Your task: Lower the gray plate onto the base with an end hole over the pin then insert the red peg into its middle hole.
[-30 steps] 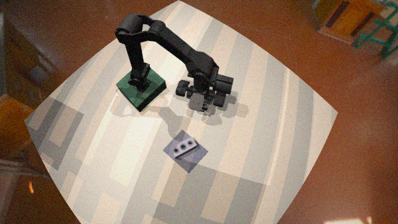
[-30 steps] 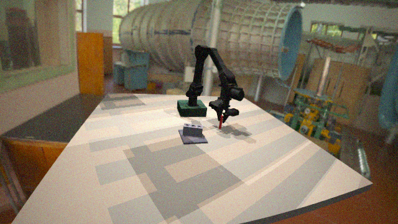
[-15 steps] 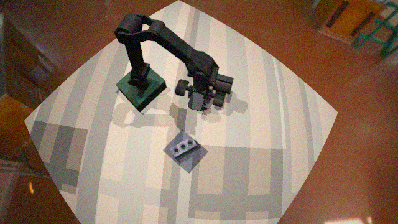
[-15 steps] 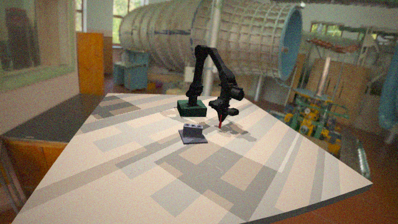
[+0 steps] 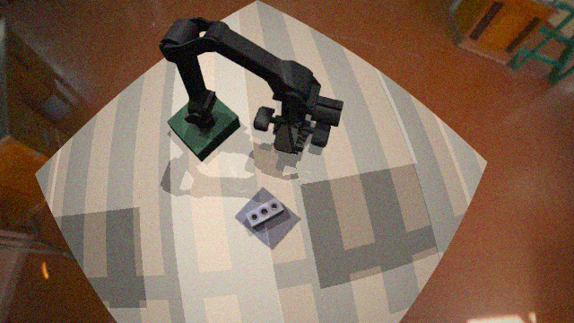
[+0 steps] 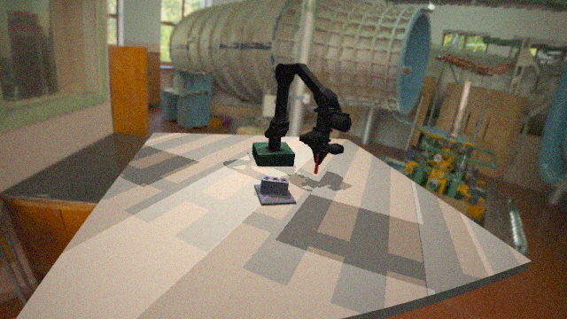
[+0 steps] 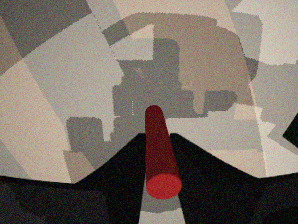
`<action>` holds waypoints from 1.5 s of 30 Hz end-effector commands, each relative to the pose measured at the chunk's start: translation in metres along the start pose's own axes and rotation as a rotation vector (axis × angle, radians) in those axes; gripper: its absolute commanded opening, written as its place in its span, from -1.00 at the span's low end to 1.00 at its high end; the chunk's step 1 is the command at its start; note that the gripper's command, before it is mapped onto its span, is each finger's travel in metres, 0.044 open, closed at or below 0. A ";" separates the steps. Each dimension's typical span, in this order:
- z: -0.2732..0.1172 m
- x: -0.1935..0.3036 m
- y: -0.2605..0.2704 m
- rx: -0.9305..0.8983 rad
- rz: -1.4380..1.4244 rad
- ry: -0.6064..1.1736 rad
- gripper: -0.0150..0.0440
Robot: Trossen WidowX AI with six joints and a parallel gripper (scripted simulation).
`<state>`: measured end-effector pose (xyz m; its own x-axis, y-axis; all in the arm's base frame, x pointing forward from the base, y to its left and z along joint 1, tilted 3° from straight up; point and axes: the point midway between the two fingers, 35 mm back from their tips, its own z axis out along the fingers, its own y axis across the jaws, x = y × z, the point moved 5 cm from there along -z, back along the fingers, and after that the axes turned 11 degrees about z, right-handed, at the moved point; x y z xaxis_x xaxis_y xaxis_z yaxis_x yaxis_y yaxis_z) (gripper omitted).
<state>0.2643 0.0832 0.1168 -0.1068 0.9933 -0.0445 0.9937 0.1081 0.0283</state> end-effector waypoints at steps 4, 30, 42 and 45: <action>-0.022 0.000 0.002 -0.006 0.004 -0.001 -0.49; -0.027 -0.050 0.022 -0.007 0.012 0.000 -0.49; -0.028 -0.083 0.029 -0.010 0.016 0.003 -0.49; -0.029 -0.092 0.031 -0.010 0.015 0.001 -0.49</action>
<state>0.3006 0.0038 0.1488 -0.0877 0.9952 -0.0440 0.9953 0.0893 0.0372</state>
